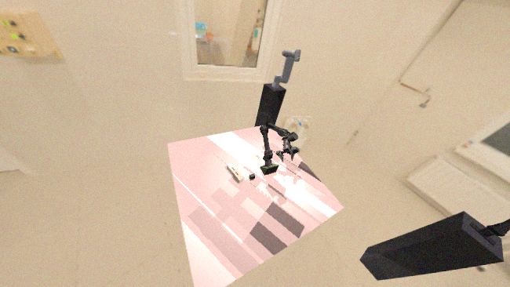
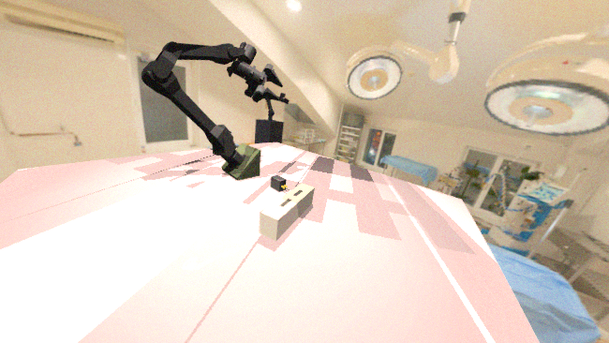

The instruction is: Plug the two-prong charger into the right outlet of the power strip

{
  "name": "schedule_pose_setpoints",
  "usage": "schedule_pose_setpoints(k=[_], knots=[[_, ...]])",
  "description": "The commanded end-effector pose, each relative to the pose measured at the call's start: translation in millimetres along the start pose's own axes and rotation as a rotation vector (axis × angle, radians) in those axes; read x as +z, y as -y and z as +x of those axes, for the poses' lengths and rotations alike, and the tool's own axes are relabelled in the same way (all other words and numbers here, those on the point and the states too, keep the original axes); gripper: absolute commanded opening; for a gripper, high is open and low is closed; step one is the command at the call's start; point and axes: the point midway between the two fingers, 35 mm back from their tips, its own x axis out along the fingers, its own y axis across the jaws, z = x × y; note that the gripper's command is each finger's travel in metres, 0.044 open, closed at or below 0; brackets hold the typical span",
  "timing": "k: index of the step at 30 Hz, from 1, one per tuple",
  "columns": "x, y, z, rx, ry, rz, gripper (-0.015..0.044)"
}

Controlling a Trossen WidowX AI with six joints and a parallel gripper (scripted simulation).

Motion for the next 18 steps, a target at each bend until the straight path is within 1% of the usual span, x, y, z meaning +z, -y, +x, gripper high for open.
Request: schedule_pose_setpoints(k=[1, 2, 18], knots=[[-0.3, -0.4, 0.4, 0.002, 0.000, 0.005, 0.0426], [-1.3, -1.6, 1.5, 0.008, 0.000, 0.020, 0.0440], [-29.7, -44.2, 34.4, 0.196, -0.035, 0.496, 0.0440]])
